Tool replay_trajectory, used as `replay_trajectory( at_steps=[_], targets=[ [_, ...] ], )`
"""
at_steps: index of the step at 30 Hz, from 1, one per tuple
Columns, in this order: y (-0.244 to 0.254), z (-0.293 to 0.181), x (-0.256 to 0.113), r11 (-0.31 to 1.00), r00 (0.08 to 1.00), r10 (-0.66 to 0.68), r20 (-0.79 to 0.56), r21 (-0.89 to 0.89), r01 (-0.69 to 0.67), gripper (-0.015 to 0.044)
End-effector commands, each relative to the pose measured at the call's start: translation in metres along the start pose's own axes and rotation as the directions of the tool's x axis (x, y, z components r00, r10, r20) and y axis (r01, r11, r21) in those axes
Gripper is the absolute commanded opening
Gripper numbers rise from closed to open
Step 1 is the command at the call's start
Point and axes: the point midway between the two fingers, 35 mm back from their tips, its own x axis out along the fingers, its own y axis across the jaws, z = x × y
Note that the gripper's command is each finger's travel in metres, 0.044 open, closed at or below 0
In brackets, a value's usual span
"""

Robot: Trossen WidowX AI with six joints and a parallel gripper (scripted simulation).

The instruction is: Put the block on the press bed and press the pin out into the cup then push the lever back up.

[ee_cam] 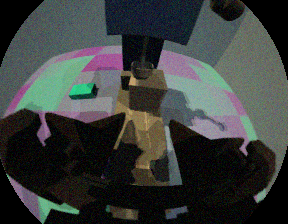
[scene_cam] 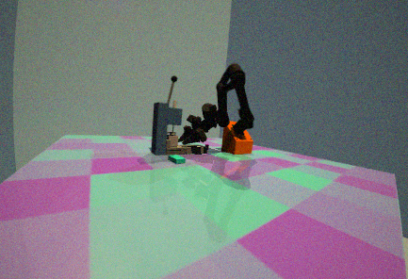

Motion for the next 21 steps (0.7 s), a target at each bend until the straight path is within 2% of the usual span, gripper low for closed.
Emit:
replay_trajectory(
  at_steps=[1,5,13,21],
  targets=[
    [0.0,0.0,0.0,1.0,1.0,0.006,-0.001,-0.003,-0.006,0.03],
    [-0.003,0.002,-0.004,0.99,0.992,0.121,-0.042,-0.067,-0.124,0.03],
    [-0.005,0.006,-0.008,0.989,0.991,0.125,-0.047,-0.073,-0.129,0.03],
    [-0.011,0.032,-0.063,0.989,0.991,0.123,-0.048,-0.075,-0.126,0.03]
  ],
)
